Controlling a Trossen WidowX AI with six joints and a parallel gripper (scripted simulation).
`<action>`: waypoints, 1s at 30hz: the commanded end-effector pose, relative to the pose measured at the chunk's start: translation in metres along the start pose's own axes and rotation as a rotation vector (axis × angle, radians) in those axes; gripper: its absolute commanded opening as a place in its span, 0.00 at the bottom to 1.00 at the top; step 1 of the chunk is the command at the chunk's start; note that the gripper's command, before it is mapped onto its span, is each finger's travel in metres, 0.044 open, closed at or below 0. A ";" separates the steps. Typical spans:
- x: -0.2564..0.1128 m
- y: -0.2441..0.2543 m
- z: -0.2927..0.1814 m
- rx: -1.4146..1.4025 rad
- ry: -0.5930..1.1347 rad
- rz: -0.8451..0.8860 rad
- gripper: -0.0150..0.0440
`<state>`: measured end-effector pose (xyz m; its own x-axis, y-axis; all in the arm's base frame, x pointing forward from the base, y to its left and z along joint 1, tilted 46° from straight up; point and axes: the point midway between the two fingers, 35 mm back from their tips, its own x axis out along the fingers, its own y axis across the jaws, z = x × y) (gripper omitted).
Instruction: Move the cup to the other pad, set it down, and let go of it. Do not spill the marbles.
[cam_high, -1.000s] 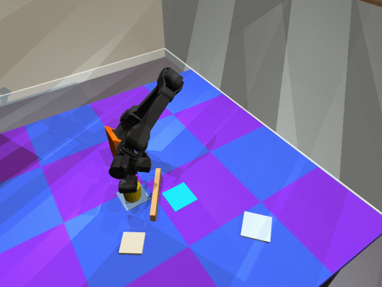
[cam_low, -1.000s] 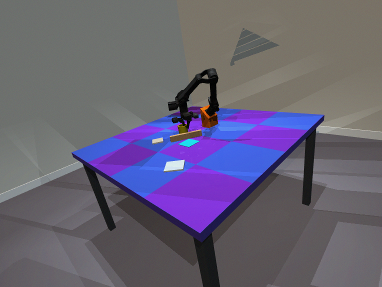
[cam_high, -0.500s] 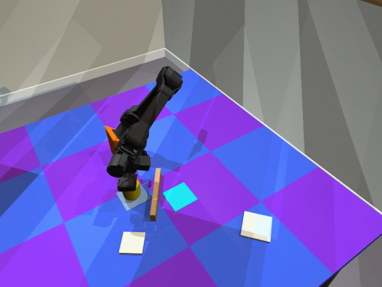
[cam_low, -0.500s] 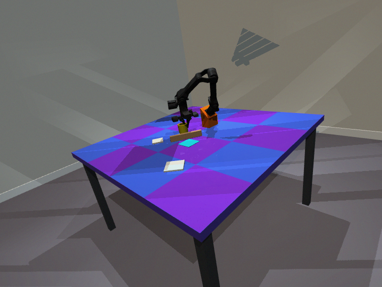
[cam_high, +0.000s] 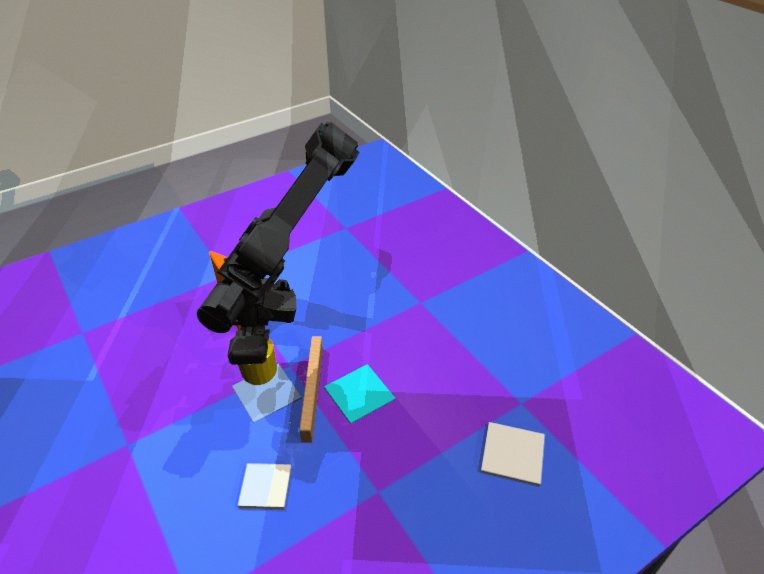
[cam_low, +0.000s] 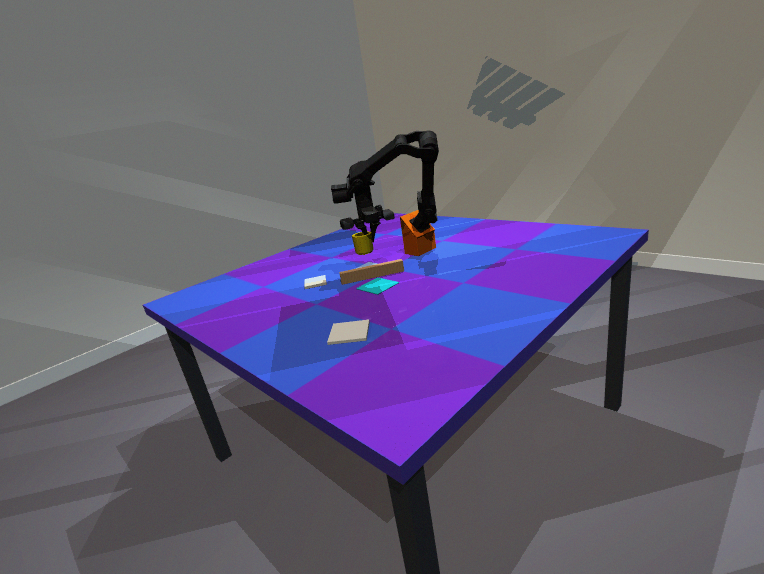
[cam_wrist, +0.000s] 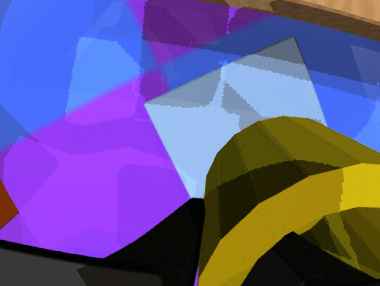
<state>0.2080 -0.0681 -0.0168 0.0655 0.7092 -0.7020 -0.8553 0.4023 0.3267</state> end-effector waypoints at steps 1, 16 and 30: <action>-0.006 0.000 0.000 -0.010 0.007 -0.003 0.25; -0.002 0.000 0.000 -0.001 0.000 -0.001 0.25; -0.002 -0.001 0.024 -0.006 0.004 -0.003 0.25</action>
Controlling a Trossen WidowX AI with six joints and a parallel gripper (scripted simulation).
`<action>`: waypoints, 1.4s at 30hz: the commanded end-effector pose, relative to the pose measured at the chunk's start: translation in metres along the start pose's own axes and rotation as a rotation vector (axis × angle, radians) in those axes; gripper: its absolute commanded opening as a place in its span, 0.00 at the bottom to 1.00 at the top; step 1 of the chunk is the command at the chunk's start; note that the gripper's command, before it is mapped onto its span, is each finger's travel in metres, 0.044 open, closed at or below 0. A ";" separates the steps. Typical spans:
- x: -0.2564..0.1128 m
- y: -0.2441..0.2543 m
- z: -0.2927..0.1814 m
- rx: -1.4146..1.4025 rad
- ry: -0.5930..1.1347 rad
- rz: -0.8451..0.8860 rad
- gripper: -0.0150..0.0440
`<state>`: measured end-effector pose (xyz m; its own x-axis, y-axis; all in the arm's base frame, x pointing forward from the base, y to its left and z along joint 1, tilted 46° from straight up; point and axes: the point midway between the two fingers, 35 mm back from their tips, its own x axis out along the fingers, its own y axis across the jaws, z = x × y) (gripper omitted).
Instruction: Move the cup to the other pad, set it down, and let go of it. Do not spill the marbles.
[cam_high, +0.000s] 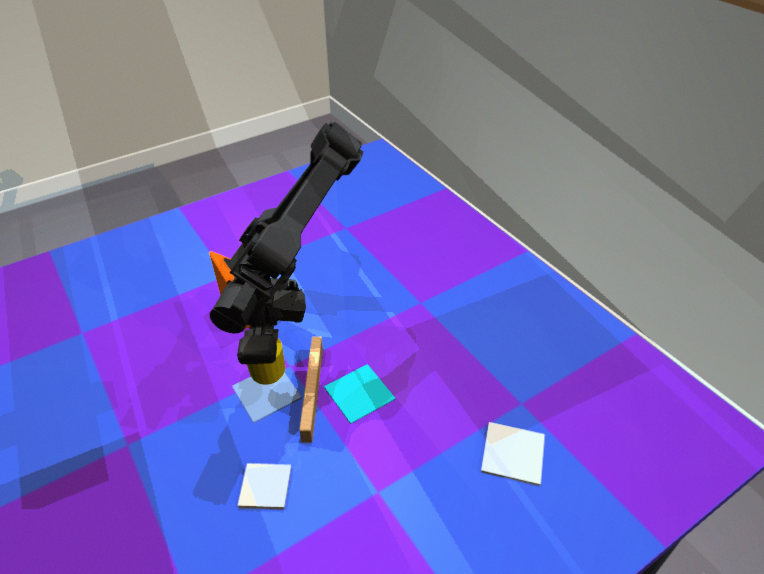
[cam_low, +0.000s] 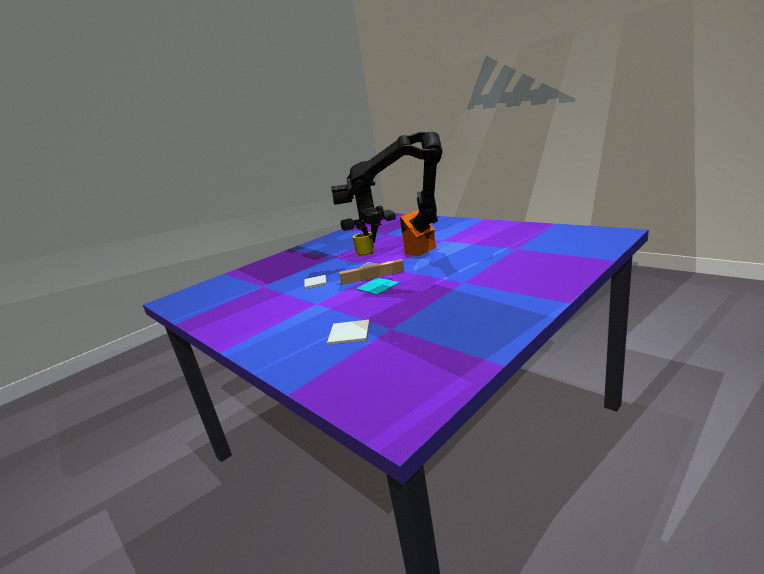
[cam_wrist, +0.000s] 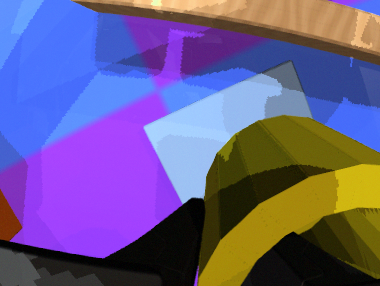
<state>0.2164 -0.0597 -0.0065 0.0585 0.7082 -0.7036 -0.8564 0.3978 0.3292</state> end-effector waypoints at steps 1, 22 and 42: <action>-0.002 -0.001 0.010 -0.005 -0.001 -0.008 0.25; -0.001 -0.003 0.061 -0.008 -0.001 -0.008 0.25; -0.002 -0.005 0.115 -0.009 -0.003 -0.008 0.25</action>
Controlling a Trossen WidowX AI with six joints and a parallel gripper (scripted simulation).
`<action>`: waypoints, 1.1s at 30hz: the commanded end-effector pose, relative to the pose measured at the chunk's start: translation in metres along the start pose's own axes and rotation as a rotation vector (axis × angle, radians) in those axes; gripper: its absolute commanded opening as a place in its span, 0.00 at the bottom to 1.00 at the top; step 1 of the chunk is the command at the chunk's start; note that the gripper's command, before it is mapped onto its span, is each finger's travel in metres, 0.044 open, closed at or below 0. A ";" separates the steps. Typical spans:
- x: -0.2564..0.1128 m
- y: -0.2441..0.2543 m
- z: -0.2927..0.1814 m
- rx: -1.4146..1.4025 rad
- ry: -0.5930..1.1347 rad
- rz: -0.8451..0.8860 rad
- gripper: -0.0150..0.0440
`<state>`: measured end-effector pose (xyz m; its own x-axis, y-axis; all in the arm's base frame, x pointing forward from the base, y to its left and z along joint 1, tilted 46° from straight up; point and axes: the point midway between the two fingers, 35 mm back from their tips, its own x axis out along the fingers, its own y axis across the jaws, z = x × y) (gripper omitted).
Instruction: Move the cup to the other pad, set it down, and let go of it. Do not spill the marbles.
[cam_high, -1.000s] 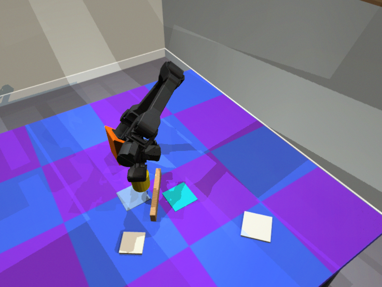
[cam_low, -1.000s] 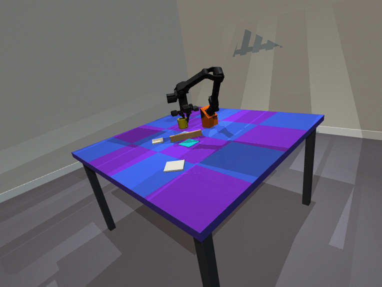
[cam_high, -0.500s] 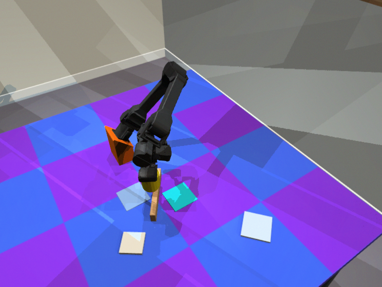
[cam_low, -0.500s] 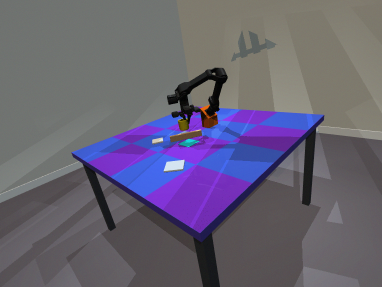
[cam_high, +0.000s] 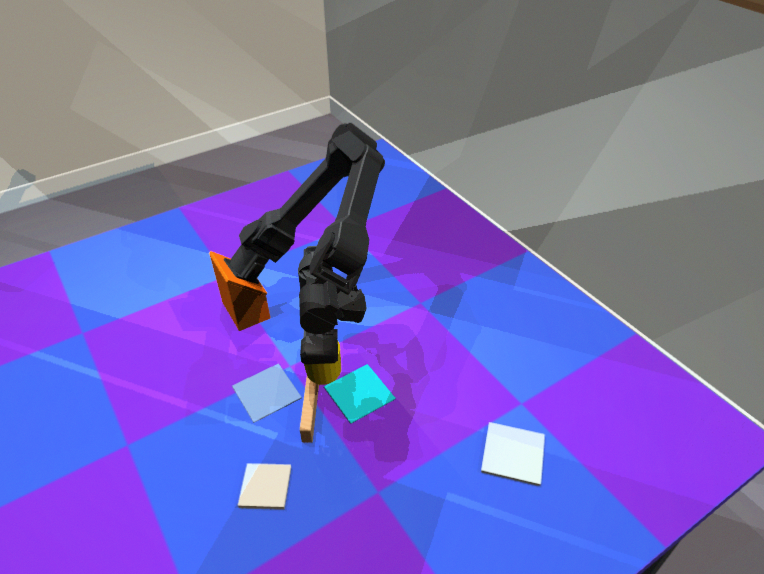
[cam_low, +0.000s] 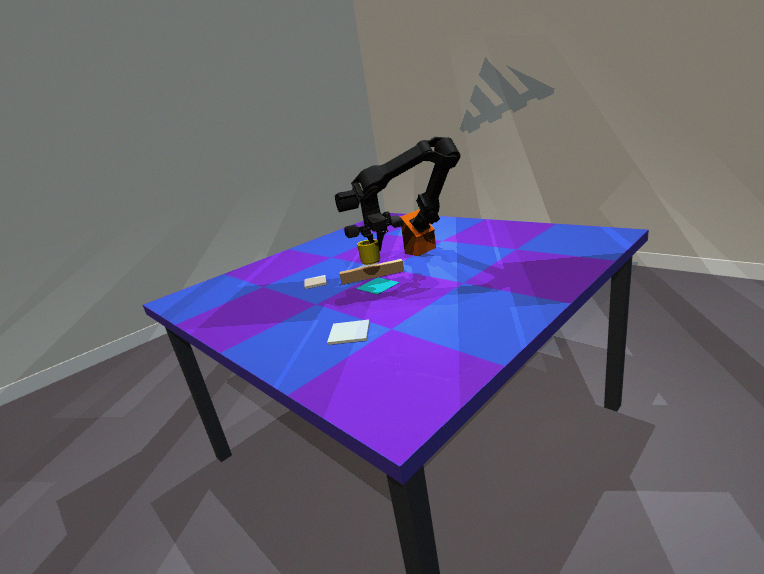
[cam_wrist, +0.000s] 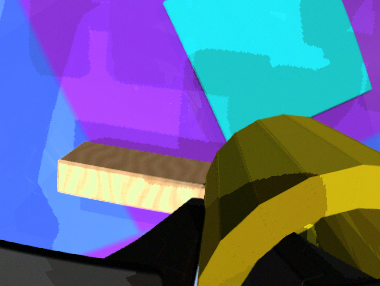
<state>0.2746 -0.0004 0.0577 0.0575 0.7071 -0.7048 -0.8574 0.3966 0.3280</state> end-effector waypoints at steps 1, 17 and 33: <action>-0.003 -0.001 0.014 -0.008 -0.005 -0.008 0.25; -0.007 -0.002 0.057 -0.008 -0.007 -0.008 0.25; 0.007 -0.003 0.063 -0.009 -0.007 -0.008 0.25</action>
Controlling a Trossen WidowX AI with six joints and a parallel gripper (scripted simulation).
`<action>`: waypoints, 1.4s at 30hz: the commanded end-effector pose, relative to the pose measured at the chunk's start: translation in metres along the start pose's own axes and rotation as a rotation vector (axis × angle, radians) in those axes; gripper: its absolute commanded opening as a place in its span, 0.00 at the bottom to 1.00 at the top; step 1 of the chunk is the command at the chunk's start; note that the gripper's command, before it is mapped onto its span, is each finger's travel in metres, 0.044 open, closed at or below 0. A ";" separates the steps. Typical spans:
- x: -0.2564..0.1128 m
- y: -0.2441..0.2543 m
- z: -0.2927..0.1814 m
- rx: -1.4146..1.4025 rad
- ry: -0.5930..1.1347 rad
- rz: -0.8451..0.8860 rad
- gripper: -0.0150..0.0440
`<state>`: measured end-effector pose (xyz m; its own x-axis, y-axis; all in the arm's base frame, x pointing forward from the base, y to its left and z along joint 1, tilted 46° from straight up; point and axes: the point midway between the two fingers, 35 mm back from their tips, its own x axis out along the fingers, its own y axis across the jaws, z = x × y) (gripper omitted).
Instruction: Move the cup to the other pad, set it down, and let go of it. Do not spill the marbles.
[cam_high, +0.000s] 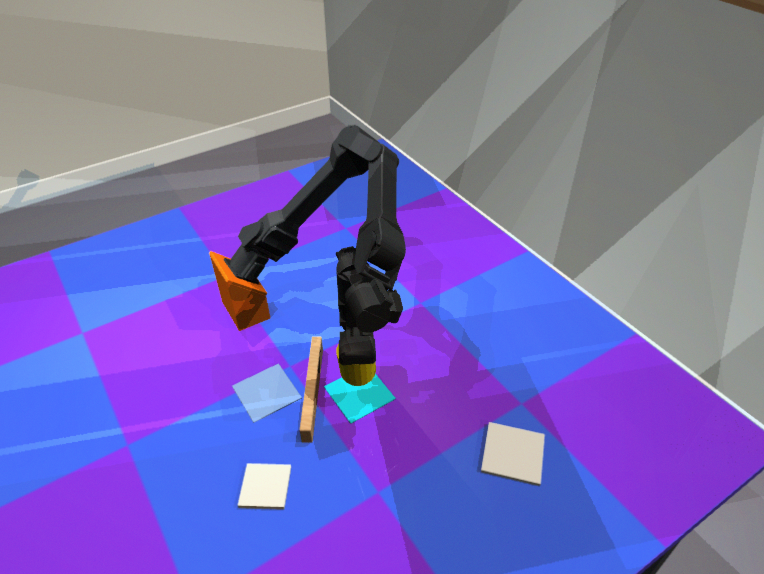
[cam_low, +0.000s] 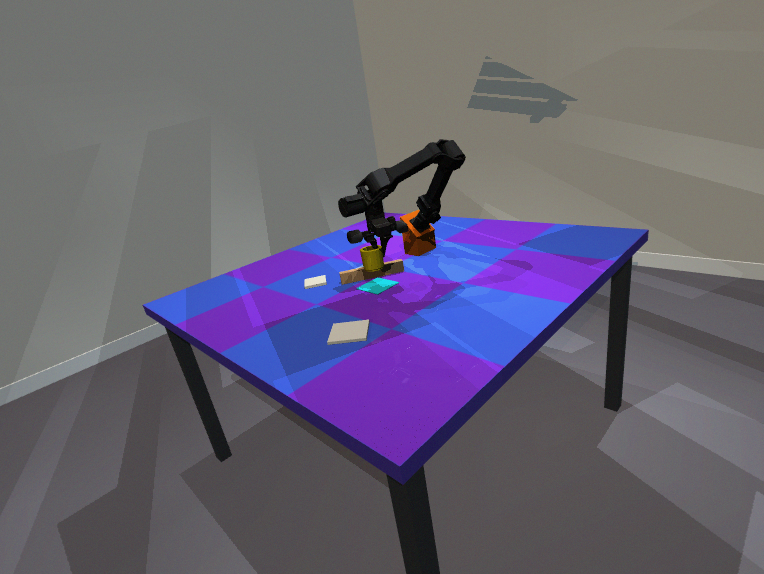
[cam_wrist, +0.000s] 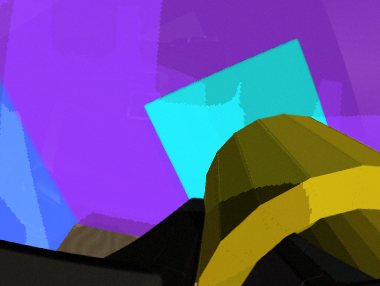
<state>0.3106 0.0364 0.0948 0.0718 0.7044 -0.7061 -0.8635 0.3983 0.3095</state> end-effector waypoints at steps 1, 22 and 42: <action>0.007 0.001 0.000 0.005 -0.003 0.006 0.25; 0.038 0.002 0.001 0.005 -0.003 0.006 0.25; 0.052 0.002 0.003 -0.005 -0.004 -0.001 0.25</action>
<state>0.3137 0.0752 0.0604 0.0741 0.7063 -0.7040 -0.8655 0.3962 0.3064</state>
